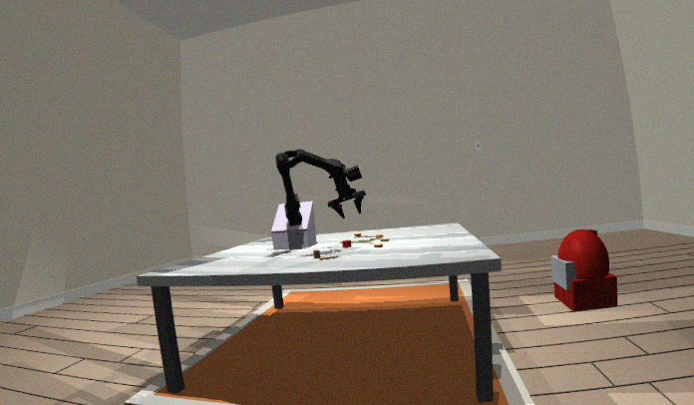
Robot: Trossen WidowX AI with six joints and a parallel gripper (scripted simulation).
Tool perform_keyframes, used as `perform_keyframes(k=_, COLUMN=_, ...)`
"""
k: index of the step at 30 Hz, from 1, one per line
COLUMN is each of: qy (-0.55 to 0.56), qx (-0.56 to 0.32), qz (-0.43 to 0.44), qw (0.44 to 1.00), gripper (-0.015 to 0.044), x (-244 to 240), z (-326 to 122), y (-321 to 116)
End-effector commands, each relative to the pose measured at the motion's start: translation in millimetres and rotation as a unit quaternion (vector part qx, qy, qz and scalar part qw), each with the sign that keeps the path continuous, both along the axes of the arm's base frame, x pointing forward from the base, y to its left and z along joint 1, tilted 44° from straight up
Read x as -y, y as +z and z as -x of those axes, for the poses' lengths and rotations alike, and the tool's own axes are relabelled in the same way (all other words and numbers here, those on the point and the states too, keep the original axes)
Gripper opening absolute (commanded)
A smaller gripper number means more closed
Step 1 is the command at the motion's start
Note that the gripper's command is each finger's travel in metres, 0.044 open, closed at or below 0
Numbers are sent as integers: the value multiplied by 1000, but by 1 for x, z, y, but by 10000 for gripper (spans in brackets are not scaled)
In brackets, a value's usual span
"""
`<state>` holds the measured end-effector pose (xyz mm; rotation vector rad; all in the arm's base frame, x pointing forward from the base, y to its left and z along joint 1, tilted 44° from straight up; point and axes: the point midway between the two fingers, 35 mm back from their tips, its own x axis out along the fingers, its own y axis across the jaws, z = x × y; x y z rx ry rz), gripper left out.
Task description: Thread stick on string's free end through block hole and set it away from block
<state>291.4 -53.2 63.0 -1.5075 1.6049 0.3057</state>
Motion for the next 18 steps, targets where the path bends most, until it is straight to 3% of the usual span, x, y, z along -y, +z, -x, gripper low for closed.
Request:
perform_keyframes(k=1, qy=-57, qx=-61, qz=8, qw=996, gripper=440, x=63, z=20, y=-19)
perform_keyframes(k=4, qy=-77, qx=-81, qz=7, qw=994, gripper=440, x=83, z=29, y=-25)
perform_keyframes(k=18, qy=-77, qx=-81, qz=7, qw=994, gripper=440, x=83, z=29, y=-25)
